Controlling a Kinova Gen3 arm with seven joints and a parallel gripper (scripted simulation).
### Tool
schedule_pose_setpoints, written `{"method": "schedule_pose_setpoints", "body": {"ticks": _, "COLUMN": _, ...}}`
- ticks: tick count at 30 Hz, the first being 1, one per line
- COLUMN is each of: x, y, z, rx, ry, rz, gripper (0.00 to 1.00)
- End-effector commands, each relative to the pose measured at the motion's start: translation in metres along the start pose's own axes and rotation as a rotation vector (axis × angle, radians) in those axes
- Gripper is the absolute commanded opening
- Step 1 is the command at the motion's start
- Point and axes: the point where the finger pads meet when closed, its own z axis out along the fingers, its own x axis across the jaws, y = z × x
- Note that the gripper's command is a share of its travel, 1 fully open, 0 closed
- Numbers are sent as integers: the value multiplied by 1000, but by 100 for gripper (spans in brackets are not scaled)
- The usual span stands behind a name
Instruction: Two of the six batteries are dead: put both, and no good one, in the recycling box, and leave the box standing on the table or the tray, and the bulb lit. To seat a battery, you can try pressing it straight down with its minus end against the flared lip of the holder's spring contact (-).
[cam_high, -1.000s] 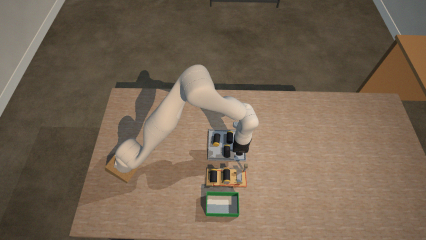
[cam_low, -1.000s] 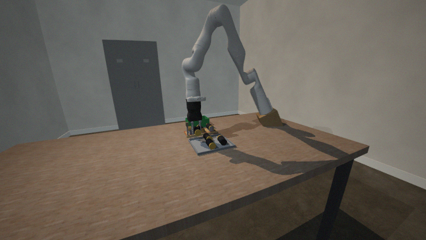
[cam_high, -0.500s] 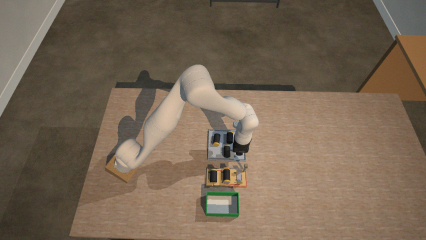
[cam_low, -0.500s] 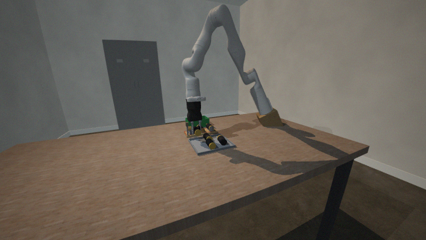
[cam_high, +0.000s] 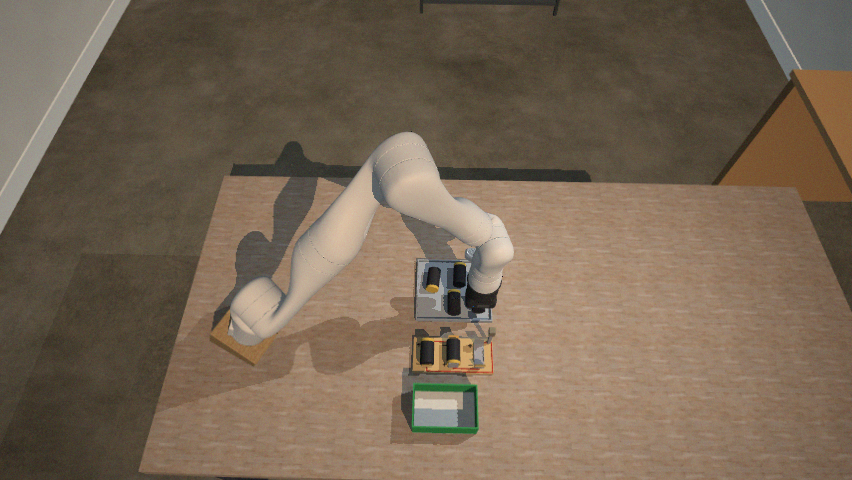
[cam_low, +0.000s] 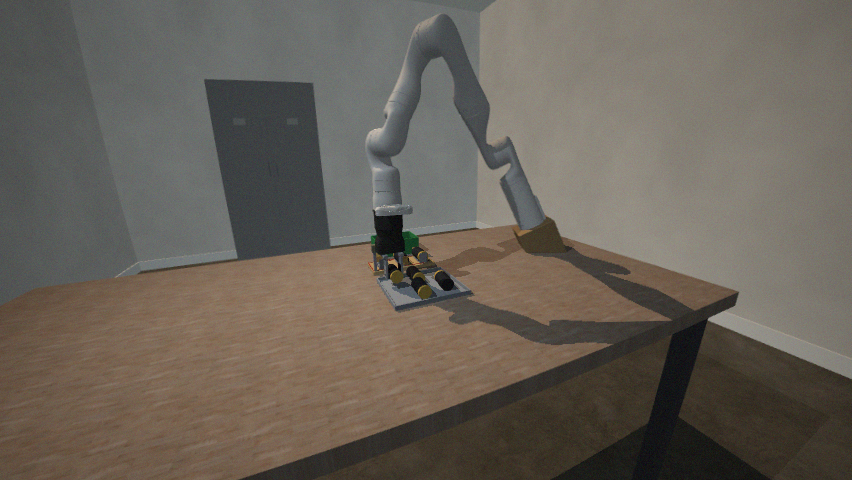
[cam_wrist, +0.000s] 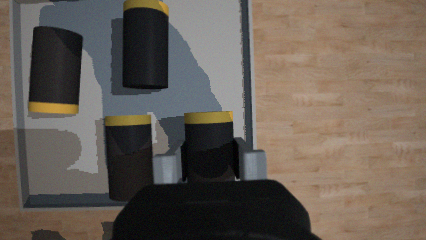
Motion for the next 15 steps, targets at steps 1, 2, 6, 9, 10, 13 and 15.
{"method": "schedule_pose_setpoints", "body": {"ticks": 1, "x": -1, "y": 7, "z": 10, "rx": -13, "ry": -9, "rz": 6, "gripper": 57}}
{"method": "schedule_pose_setpoints", "body": {"ticks": 2, "x": -1, "y": 7, "z": 13, "rx": -13, "ry": -9, "rz": 6, "gripper": 57}}
{"method": "schedule_pose_setpoints", "body": {"ticks": 6, "x": -1, "y": 7, "z": 15, "rx": -13, "ry": -9, "rz": 6, "gripper": 57}}
{"method": "schedule_pose_setpoints", "body": {"ticks": 9, "x": -1, "y": 7, "z": 15, "rx": -13, "ry": -9, "rz": 6, "gripper": 57}}
{"method": "schedule_pose_setpoints", "body": {"ticks": 10, "x": -1, "y": 7, "z": 15, "rx": -13, "ry": -9, "rz": 6, "gripper": 57}}
{"method": "schedule_pose_setpoints", "body": {"ticks": 13, "x": -1, "y": 7, "z": 15, "rx": -13, "ry": -9, "rz": 6, "gripper": 57}}
{"method": "schedule_pose_setpoints", "body": {"ticks": 15, "x": -1, "y": 7, "z": 15, "rx": -13, "ry": -9, "rz": 6, "gripper": 90}}
